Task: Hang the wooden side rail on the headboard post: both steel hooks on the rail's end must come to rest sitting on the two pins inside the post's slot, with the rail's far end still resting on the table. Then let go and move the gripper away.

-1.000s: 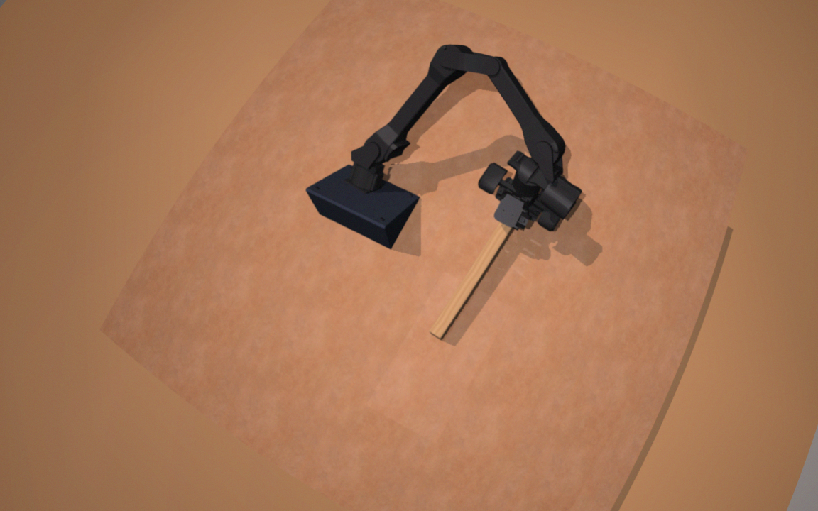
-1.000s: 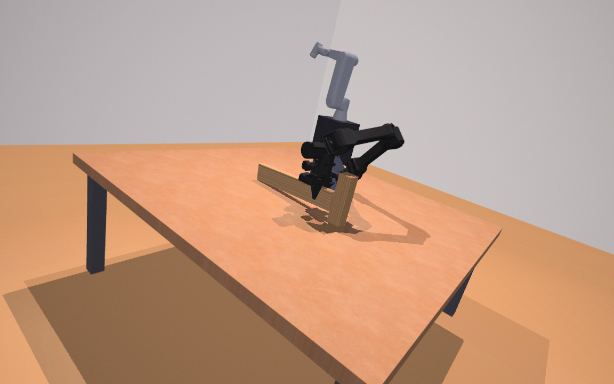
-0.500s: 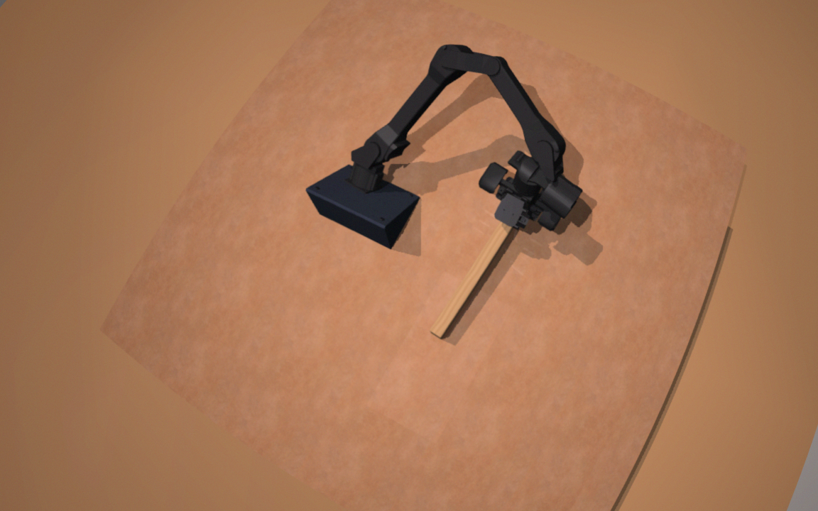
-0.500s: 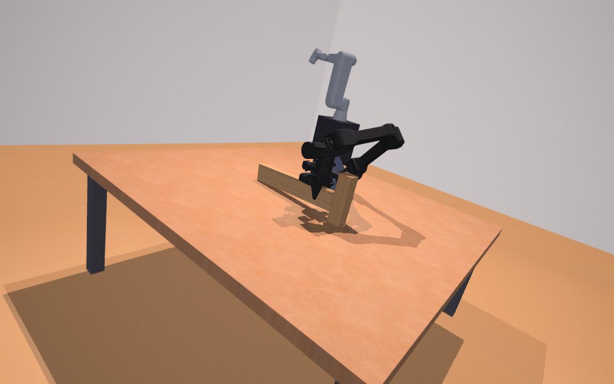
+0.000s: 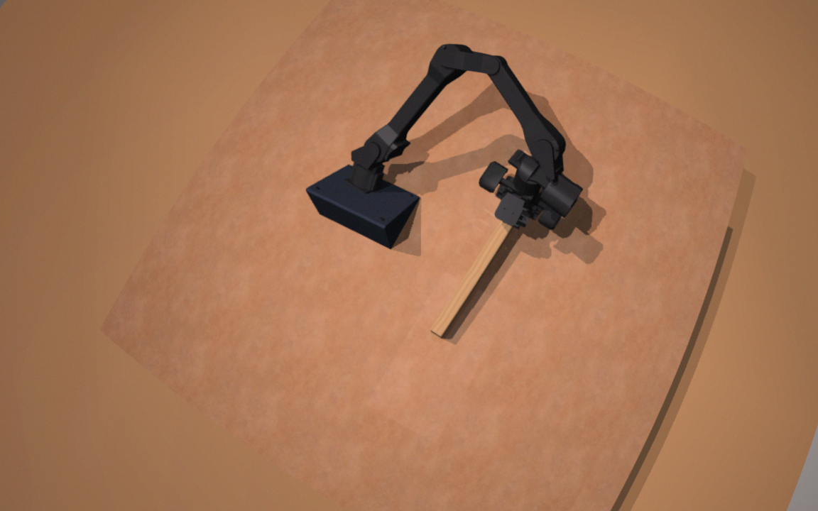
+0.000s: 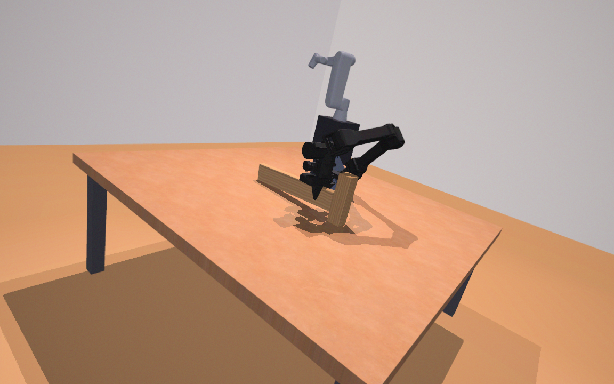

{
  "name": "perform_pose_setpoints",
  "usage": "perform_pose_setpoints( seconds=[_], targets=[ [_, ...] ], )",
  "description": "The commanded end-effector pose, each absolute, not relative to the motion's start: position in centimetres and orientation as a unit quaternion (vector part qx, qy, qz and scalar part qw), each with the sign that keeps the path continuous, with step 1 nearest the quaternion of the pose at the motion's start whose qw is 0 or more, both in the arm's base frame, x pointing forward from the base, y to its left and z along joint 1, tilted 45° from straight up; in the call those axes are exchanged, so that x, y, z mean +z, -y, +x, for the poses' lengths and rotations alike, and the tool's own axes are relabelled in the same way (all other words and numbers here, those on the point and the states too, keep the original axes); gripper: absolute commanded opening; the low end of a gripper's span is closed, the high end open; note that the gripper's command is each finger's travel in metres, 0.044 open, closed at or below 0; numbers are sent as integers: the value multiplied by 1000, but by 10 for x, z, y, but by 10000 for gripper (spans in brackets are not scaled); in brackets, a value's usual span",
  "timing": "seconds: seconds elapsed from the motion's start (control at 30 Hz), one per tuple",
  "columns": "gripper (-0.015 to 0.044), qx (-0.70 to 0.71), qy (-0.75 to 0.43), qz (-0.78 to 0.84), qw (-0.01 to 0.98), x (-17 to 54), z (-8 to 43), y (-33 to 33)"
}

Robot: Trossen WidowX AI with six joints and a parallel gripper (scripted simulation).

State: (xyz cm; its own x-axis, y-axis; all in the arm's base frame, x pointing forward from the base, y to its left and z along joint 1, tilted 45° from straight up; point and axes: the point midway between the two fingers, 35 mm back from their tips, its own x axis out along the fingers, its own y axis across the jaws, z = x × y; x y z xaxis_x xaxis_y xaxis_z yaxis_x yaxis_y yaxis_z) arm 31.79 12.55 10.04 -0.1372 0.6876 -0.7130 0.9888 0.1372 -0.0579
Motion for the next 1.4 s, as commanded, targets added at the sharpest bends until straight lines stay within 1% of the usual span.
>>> perform_pose_setpoints(
  seconds=[0.0,1.37],
  targets=[
    [0,-274,-700,600,274,102,319,-125],
    [0,-274,-700,600,273,105,319,-128]
  ],
)
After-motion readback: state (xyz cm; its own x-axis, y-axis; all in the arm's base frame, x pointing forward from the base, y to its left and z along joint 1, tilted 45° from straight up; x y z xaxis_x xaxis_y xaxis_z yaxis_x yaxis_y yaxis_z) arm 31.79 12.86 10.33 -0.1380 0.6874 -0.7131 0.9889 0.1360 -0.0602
